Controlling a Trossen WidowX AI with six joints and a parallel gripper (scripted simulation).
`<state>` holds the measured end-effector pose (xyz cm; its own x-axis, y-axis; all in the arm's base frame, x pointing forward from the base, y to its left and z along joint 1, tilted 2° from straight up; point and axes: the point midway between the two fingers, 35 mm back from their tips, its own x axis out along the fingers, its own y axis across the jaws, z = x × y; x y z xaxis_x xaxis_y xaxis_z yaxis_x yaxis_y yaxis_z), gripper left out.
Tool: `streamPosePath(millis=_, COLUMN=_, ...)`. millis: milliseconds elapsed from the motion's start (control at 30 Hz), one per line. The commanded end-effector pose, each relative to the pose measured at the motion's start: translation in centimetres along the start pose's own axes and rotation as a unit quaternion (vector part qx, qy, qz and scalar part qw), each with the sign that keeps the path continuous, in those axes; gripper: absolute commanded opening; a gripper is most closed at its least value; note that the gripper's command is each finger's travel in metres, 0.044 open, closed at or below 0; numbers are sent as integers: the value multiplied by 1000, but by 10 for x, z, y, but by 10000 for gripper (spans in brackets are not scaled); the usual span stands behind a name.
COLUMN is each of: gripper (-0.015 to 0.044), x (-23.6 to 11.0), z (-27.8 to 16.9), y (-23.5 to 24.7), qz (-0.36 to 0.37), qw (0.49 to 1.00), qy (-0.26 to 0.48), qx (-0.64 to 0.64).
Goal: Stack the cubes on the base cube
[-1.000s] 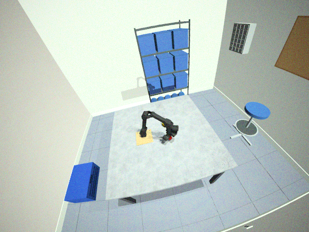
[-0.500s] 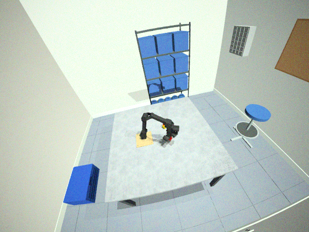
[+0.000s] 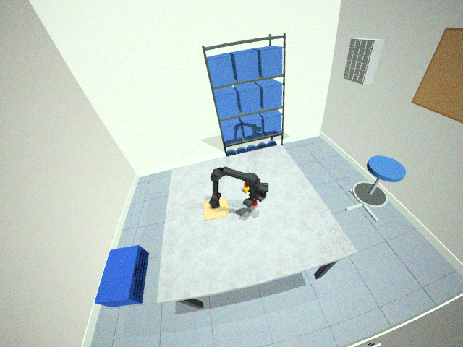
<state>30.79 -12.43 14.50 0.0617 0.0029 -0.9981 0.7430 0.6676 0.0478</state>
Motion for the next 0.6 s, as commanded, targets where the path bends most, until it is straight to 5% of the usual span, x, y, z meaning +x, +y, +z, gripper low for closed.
streamPosePath(millis=0, gripper=105, x=-13, z=-1, y=0, qz=3, qw=1000, qy=-3, qx=-2)
streamPosePath(millis=567, gripper=105, x=-28, z=-23, y=23, qz=6, qw=989, qy=-3, qx=-146)
